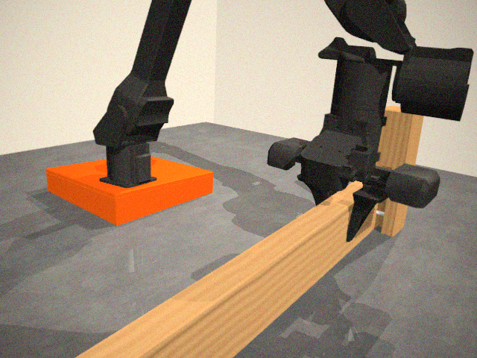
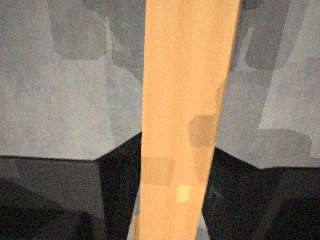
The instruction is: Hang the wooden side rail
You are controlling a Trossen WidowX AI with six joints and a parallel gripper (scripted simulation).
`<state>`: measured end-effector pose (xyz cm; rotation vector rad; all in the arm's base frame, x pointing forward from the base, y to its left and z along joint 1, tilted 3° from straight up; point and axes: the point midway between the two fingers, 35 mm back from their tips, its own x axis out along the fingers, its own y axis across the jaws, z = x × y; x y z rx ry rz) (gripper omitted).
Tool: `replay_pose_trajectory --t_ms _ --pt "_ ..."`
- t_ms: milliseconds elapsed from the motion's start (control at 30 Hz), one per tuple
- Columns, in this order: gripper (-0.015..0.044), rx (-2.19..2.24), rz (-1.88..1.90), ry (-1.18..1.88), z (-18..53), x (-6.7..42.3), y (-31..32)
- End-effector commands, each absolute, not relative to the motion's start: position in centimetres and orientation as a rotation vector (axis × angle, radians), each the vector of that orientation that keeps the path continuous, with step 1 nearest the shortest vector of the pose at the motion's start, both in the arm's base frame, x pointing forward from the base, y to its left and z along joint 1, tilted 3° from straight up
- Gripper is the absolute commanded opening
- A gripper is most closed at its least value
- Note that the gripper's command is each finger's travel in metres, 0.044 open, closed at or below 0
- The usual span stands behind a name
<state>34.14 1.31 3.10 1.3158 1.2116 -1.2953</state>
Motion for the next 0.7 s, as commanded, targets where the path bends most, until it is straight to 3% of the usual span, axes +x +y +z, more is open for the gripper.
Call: replay_pose_trajectory --t_ms 0,667 --pt "0.0 1.331 -1.281 1.19 4.01 34.55 1.26" --pt "0.0 1.332 -1.281 1.19 4.01 34.7 1.37"
